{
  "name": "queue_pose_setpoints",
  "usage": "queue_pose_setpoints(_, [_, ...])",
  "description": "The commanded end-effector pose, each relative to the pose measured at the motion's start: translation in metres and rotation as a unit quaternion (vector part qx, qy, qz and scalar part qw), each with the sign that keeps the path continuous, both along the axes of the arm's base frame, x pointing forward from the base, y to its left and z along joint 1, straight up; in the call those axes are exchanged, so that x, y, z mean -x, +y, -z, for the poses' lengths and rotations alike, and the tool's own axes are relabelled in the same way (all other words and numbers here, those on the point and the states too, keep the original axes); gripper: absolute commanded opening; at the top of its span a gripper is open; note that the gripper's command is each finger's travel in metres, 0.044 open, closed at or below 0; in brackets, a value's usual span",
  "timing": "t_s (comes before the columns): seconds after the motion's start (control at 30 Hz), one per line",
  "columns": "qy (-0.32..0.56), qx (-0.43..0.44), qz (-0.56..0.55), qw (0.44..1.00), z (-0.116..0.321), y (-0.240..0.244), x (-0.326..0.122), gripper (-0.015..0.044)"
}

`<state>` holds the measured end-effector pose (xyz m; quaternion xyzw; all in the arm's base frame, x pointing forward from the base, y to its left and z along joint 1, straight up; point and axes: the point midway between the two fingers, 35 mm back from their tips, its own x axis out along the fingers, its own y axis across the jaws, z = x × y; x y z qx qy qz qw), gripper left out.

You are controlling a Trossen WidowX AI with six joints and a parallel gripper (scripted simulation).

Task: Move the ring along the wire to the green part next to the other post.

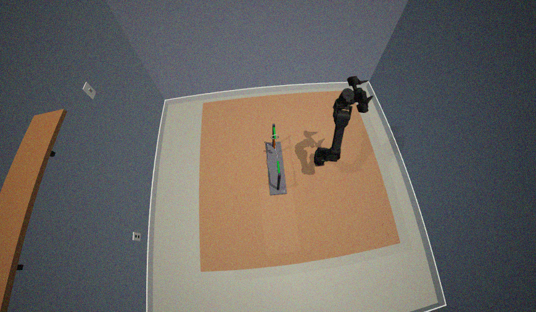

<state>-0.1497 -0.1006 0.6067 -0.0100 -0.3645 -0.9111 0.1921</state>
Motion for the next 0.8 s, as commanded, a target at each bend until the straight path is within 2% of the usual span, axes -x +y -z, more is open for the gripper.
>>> queue_pose_setpoints(0.0, [0.001, -0.002, -0.003, 1.000, 0.001, -0.001, 0.000, 0.0374])
queue_pose_setpoints(0.27, [0.045, -0.083, -0.141, 0.985, 0.033, -0.060, -0.024, 0.0164])
queue_pose_setpoints(0.5, [0.093, -0.149, -0.272, 0.946, 0.074, -0.106, -0.059, 0.0160])
queue_pose_setpoints(0.77, [0.152, -0.207, -0.414, 0.873, 0.130, -0.142, -0.111, 0.0160])
